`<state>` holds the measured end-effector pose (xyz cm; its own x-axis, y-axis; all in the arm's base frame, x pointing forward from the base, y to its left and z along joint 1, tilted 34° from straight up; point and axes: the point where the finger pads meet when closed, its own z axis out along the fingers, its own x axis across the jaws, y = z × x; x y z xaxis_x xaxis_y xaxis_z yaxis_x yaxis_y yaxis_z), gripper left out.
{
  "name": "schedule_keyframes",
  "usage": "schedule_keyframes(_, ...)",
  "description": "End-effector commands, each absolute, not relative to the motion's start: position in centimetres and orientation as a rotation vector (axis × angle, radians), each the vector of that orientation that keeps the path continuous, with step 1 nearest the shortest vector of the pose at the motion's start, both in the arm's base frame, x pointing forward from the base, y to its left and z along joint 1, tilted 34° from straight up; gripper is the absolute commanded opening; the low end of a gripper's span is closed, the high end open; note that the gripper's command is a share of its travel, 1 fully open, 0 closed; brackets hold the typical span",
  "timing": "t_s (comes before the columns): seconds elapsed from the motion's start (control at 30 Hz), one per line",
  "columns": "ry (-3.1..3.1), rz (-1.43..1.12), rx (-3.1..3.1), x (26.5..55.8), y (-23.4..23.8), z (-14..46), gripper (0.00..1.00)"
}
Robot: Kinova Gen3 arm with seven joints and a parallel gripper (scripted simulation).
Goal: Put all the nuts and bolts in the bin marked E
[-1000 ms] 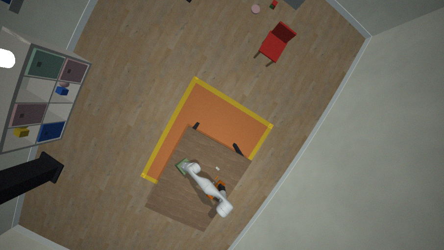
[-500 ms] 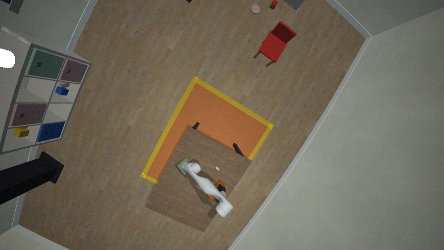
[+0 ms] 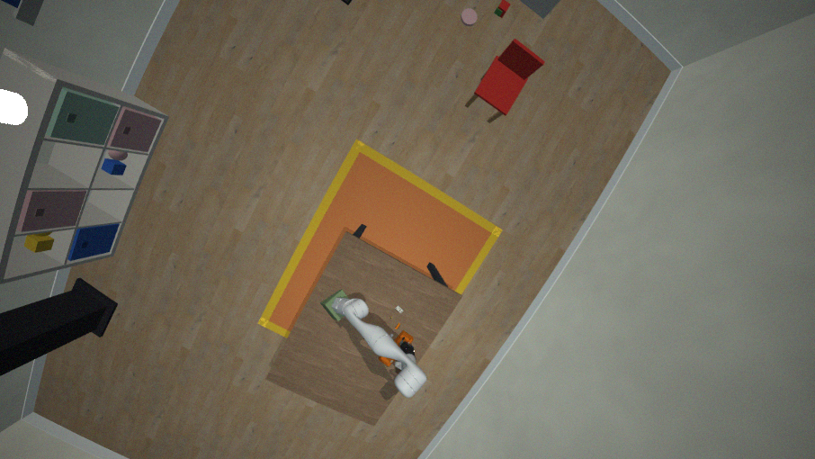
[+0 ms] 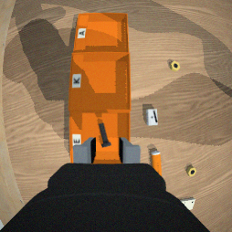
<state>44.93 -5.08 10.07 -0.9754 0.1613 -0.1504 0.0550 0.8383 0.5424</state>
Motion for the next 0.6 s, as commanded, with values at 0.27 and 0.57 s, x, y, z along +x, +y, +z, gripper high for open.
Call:
schedule_keyframes(0.27,2.832,0.837,0.314,43.9,-6.3,9.7,0.64)
schedule_keyframes(0.57,2.809,0.901,0.901,39.1,-9.7,6.6,0.64)
